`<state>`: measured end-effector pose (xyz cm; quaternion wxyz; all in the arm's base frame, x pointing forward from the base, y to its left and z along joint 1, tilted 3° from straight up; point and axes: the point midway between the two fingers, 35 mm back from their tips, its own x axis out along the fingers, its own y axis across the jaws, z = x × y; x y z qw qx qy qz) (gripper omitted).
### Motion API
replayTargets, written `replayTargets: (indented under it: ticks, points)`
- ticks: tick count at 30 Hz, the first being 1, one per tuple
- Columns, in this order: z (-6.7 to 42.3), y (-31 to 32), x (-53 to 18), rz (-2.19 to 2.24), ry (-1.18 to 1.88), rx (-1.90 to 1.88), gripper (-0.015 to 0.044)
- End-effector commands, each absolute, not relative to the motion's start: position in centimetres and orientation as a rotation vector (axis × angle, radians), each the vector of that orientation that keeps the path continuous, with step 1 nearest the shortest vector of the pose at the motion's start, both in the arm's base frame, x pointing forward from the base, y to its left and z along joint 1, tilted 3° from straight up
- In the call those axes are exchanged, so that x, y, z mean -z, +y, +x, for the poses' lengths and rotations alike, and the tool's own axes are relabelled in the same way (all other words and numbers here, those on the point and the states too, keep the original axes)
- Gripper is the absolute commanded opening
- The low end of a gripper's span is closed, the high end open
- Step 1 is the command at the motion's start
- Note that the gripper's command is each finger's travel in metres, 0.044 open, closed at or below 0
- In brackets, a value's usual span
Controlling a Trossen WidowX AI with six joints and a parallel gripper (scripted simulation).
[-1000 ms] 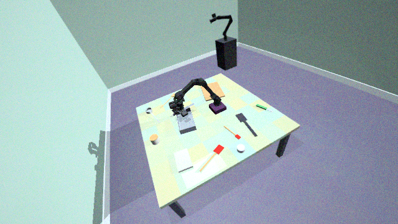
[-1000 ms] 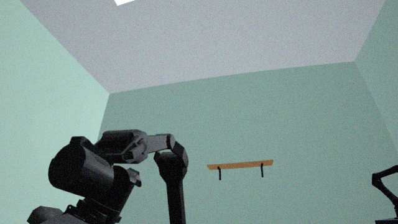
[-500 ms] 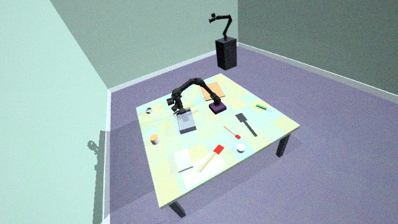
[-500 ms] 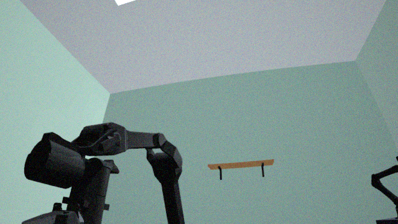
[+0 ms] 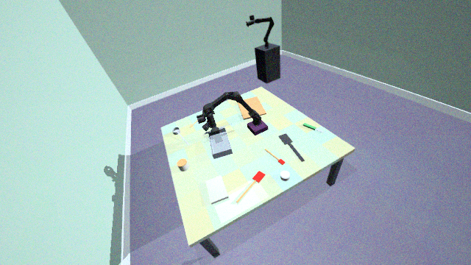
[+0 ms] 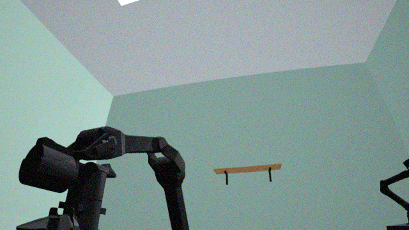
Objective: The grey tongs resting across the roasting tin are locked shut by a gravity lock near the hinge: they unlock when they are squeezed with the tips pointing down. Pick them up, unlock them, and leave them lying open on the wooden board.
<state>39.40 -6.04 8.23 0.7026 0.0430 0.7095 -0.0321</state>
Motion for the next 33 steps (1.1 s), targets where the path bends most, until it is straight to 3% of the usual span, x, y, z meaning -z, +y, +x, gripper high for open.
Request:
replayTargets:
  ticks: [1,33]
  points:
    - [38.7,-8.6,-8.3,0.149,1.575,0.126,-0.0150]
    - [27.8,-26.4,-8.8,0.562,1.507,0.570,-0.0150]
